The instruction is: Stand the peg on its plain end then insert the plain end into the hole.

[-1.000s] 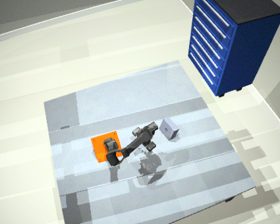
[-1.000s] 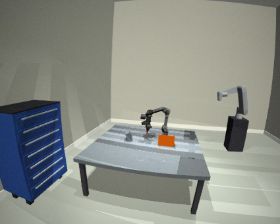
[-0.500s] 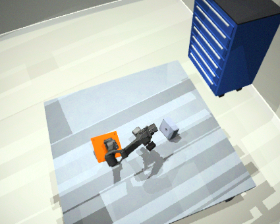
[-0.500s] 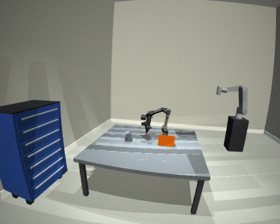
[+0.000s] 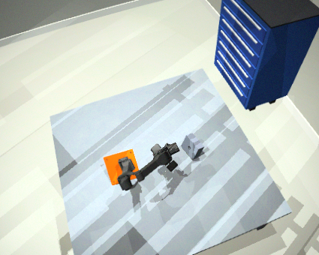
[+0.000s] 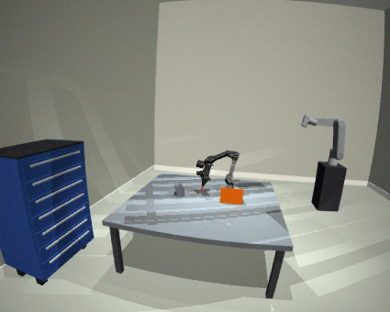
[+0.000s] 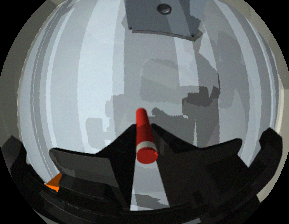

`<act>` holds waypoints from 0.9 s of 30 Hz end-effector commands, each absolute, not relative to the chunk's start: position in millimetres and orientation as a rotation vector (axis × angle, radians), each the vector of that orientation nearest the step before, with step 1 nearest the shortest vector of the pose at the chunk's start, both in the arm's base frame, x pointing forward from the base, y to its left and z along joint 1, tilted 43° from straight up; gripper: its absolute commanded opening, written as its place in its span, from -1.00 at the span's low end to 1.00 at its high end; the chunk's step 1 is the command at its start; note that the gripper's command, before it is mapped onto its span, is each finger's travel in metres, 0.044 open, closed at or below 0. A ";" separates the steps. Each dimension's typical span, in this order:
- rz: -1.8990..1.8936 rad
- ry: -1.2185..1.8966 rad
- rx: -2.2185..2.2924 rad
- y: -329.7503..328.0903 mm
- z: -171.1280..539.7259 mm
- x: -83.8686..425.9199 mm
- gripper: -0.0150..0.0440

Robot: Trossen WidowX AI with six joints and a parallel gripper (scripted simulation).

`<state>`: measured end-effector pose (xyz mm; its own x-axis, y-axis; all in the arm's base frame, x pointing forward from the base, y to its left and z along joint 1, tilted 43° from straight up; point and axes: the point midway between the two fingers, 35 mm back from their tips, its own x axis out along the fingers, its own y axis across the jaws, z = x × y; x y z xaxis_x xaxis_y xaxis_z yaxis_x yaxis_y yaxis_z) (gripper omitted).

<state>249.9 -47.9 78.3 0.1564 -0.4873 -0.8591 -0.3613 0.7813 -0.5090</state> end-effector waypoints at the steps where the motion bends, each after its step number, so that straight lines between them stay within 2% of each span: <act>1: -0.079 1.422 -0.727 -47.2 75.2 251.8 -0.49; 27: 0.025 1.262 -0.722 -44.6 59.8 265.0 -0.49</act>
<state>263.3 -45.2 60.7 0.3088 -0.3798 -0.8720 -0.3917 0.7847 -0.4805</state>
